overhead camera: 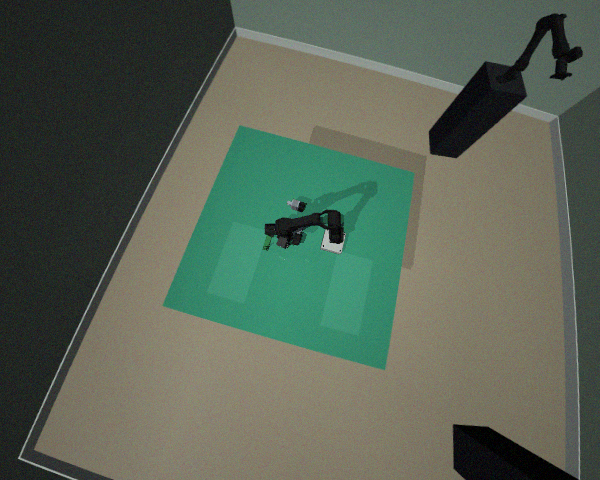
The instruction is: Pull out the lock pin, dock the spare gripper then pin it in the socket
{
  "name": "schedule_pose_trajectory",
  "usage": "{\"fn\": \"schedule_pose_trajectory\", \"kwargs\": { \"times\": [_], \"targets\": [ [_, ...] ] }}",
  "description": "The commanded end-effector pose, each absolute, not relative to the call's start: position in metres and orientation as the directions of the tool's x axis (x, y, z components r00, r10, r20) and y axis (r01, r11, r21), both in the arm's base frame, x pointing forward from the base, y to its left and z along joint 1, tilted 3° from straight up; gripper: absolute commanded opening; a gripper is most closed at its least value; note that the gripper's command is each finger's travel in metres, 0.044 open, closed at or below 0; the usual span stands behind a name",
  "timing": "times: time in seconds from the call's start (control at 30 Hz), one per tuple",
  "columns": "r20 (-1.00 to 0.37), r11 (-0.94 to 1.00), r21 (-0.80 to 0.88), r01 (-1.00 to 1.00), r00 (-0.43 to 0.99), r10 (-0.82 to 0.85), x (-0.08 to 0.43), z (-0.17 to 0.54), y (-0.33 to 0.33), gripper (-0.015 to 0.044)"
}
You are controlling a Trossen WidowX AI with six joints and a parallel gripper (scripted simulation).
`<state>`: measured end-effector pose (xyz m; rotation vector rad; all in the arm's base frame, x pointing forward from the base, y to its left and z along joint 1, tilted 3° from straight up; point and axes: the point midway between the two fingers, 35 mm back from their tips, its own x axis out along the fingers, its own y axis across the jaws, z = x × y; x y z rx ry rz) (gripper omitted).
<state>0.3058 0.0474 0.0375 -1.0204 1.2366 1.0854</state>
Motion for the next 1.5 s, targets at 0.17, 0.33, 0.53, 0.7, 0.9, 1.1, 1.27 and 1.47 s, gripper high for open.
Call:
{"fn": "schedule_pose_trajectory", "kwargs": {
  "times": [0.17, 0.33, 0.53, 0.7, 0.9, 1.1, 1.27, 1.47],
  "targets": [
    [-0.998, 0.202, -0.007, -0.979, 0.02, 0.064, 0.306, 0.037, 0.047, 0.0],
    [-0.992, 0.192, -0.002, -0.981, 0.026, 0.122, 0.306, 0.041, 0.049, 0.0],
    [-0.978, 0.178, -0.001, -0.984, 0.038, 0.203, 0.306, 0.047, 0.052, 0.0],
    [-0.976, 0.175, -0.001, -0.985, 0.039, 0.216, 0.306, 0.047, 0.054, 0.0],
    [-0.975, 0.173, -0.001, -0.985, 0.04, 0.221, 0.307, 0.048, 0.056, 0.0],
    [-0.974, 0.172, -0.001, -0.985, 0.04, 0.224, 0.307, 0.049, 0.058, 0.0],
    [-0.973, 0.171, 0.0, -0.985, 0.04, 0.226, 0.308, 0.052, 0.061, 0.0],
    [-0.973, 0.172, -0.001, -0.985, 0.04, 0.226, 0.308, 0.053, 0.066, 0.0]
  ]
}}
